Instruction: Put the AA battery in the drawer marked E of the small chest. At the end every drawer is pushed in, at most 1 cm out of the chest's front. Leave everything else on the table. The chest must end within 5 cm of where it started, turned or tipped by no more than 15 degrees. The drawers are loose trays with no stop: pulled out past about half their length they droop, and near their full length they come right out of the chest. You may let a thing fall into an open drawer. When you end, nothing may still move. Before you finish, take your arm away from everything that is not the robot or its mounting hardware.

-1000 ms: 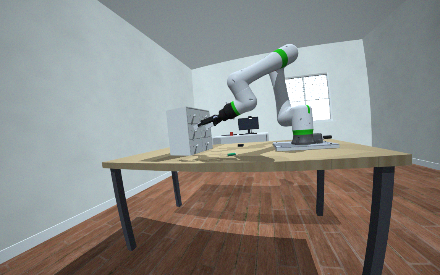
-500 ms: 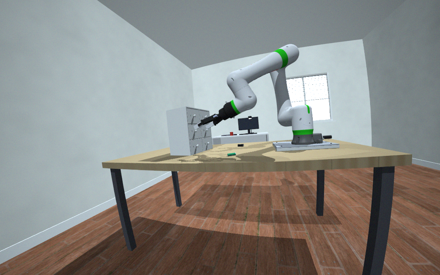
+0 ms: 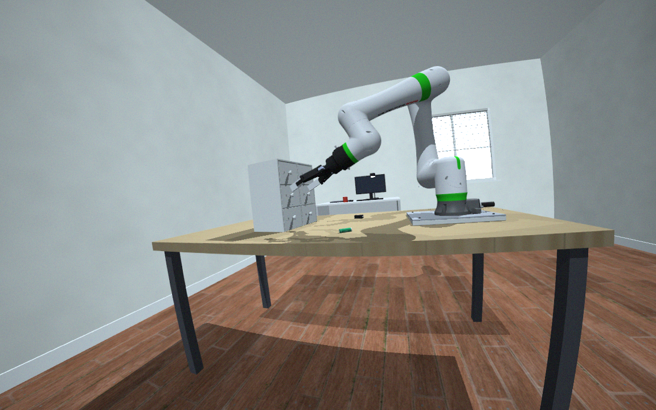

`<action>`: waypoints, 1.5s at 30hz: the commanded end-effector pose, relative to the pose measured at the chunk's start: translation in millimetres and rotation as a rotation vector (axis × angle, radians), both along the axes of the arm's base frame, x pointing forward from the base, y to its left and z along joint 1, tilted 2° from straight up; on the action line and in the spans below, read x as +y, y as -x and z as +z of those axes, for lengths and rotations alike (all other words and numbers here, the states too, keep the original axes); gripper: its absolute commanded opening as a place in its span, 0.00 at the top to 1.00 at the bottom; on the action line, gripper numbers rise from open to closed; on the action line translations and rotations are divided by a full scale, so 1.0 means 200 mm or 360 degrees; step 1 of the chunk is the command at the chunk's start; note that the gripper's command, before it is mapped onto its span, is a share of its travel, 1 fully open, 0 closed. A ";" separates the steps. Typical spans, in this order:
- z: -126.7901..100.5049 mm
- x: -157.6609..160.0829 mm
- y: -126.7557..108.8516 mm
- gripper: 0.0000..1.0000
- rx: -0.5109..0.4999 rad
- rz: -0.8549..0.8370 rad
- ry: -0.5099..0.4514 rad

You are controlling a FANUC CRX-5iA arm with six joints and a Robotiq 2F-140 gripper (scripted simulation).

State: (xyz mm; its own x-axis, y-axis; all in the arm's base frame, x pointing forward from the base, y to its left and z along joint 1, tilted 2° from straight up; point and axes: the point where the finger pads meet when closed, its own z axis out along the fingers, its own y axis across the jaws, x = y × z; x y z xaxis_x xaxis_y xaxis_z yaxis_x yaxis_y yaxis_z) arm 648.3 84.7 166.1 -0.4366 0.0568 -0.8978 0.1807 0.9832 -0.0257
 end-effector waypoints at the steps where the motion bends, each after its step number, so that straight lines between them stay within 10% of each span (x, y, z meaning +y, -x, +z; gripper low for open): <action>1: 0.01 0.00 0.01 0.00 0.0055 0.0000 -0.0007; 18: 0.10 0.02 0.09 0.00 0.0373 -0.0007 -0.0066; 45: 0.40 0.08 0.39 0.00 0.1527 -0.0038 -0.0277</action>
State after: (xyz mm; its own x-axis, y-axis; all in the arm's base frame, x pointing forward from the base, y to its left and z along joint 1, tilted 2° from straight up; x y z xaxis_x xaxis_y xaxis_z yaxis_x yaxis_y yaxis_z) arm 574.3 100.4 240.9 -0.9613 0.1683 -0.2182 0.1765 0.9841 -0.0188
